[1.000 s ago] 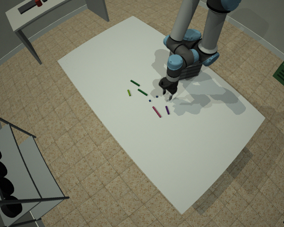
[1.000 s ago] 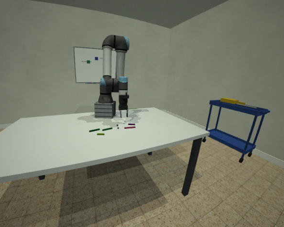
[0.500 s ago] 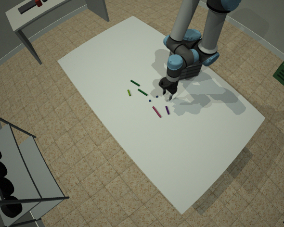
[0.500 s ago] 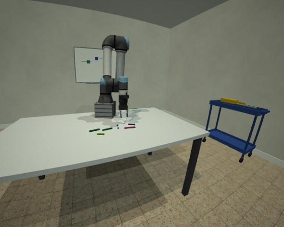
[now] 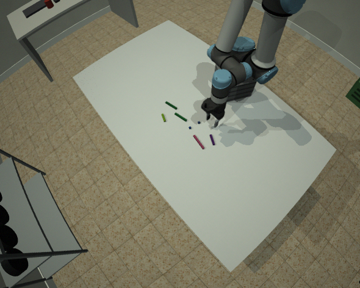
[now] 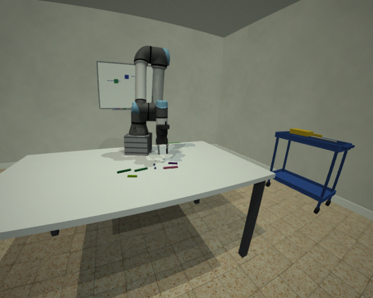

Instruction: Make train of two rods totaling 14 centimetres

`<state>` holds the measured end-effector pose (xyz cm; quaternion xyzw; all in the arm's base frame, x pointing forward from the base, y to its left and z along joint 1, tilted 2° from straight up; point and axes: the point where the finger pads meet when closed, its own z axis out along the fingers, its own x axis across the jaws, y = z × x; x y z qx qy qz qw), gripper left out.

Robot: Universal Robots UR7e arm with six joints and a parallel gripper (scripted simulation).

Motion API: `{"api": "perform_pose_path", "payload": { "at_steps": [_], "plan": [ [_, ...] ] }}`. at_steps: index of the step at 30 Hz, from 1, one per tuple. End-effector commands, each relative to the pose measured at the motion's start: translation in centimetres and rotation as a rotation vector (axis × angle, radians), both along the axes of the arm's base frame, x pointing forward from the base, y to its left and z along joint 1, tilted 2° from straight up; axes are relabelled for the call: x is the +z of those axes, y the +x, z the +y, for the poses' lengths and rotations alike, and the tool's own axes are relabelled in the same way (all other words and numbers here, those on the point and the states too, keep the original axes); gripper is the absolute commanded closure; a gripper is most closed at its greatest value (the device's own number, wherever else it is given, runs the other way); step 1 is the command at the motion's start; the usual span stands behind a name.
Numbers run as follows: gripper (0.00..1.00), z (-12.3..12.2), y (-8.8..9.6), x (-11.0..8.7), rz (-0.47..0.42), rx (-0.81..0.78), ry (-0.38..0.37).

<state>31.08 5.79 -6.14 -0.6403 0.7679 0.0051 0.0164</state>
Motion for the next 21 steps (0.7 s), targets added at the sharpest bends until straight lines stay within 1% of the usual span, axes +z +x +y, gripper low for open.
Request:
{"api": "perform_pose_path", "payload": {
  "at_steps": [1, 9, 12, 15, 21],
  "plan": [
    [0.0, 0.0, 0.0, 0.0, -0.001, 0.0, 0.0],
    [0.0, -0.2, 0.1, 0.0, -0.001, 0.0, 0.0],
    [0.0, -1.1, 0.4, 0.0, -0.001, 0.0, 0.0],
    [0.0, -3.0, 1.0, -0.1, -0.001, 0.0, -0.001],
    [0.0, -8.4, 1.8, -0.2, -0.001, 0.0, -0.001]
  ]
}}
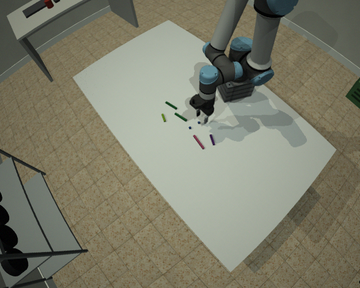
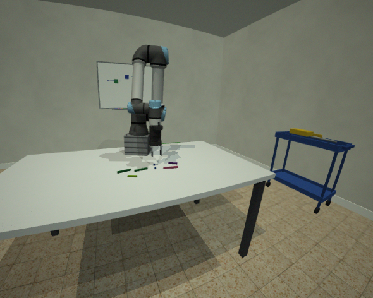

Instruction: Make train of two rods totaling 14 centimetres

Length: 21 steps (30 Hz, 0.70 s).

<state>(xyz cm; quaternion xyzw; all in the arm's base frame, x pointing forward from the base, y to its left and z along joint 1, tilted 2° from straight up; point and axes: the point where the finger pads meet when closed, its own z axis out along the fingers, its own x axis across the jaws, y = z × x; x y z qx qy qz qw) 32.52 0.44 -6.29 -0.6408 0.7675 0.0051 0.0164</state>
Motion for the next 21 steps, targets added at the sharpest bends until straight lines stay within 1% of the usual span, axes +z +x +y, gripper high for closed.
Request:
{"api": "perform_pose_path", "payload": {
  "at_steps": [1, 3, 5, 9, 21],
  "plan": [
    [0.0, -3.9, 0.4, -0.1, -0.001, -0.001, 0.0],
    [0.0, -5.4, 0.4, -0.2, -0.001, -0.001, 0.0],
    [0.0, -5.4, 0.4, -0.2, -0.001, -0.001, 0.0],
    [0.0, -7.0, 0.4, -0.2, -0.001, -0.001, 0.0],
    [0.0, -7.2, 0.4, -0.2, -0.001, -0.001, 0.0]
  ]
}}
